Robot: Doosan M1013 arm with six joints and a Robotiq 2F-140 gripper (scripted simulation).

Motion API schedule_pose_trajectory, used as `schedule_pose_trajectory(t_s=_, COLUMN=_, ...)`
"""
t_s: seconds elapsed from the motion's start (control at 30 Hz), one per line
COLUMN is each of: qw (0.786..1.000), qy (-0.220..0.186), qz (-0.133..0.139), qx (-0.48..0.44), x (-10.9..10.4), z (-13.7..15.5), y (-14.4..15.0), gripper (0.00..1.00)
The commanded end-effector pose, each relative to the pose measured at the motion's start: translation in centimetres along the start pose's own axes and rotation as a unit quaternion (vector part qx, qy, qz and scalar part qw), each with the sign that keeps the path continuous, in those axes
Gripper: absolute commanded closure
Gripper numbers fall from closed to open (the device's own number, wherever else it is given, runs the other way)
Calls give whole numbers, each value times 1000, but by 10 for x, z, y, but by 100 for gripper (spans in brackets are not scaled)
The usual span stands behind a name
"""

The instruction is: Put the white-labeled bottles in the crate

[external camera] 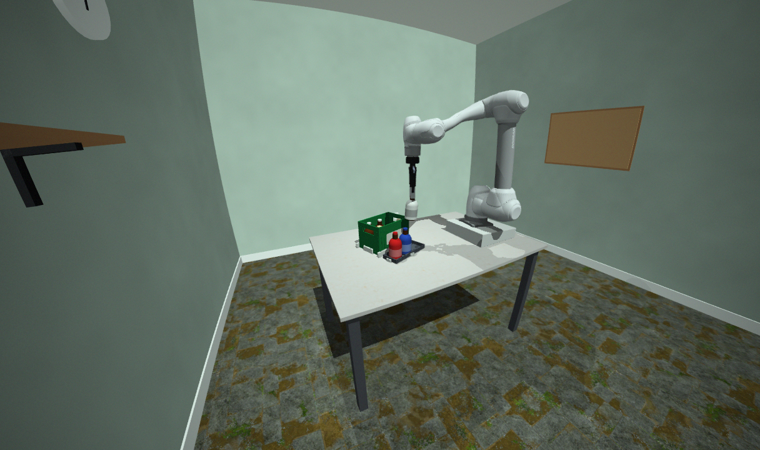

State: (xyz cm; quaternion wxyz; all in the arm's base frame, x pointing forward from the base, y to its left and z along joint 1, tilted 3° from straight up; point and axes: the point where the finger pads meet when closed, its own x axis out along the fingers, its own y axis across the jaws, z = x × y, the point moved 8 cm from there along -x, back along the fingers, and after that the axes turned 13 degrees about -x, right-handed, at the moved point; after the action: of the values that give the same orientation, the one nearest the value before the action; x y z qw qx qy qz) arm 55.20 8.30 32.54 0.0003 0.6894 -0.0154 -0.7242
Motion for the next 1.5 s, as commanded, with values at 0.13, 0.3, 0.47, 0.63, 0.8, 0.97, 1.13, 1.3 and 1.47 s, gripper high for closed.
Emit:
schedule_pose_trajectory(t_s=0.13, qw=1000, qy=0, qz=0, qx=0, x=0, z=-4, y=7, gripper=100)
schedule_pose_trajectory(t_s=0.3, qw=1000, qy=0, qz=0, qx=0, x=0, z=-7, y=12, gripper=100)
schedule_pose_trajectory(t_s=0.47, qw=1000, qy=0, qz=0, qx=0, x=0, z=-10, y=18, gripper=100)
schedule_pose_trajectory(t_s=0.63, qw=1000, qy=0, qz=0, qx=0, x=0, z=-15, y=26, gripper=100)
schedule_pose_trajectory(t_s=0.8, qw=1000, qy=0, qz=0, qx=0, x=0, z=-20, y=34, gripper=100)
schedule_pose_trajectory(t_s=0.97, qw=1000, qy=0, qz=0, qx=0, x=0, z=-23, y=40, gripper=100)
schedule_pose_trajectory(t_s=1.13, qw=1000, qy=0, qz=0, qx=0, x=0, z=-28, y=50, gripper=100)
schedule_pose_trajectory(t_s=1.3, qw=1000, qy=0, qz=0, qx=0, x=0, z=-34, y=60, gripper=100)
schedule_pose_trajectory(t_s=1.47, qw=1000, qy=0, qz=0, qx=0, x=0, z=-38, y=66, gripper=100)
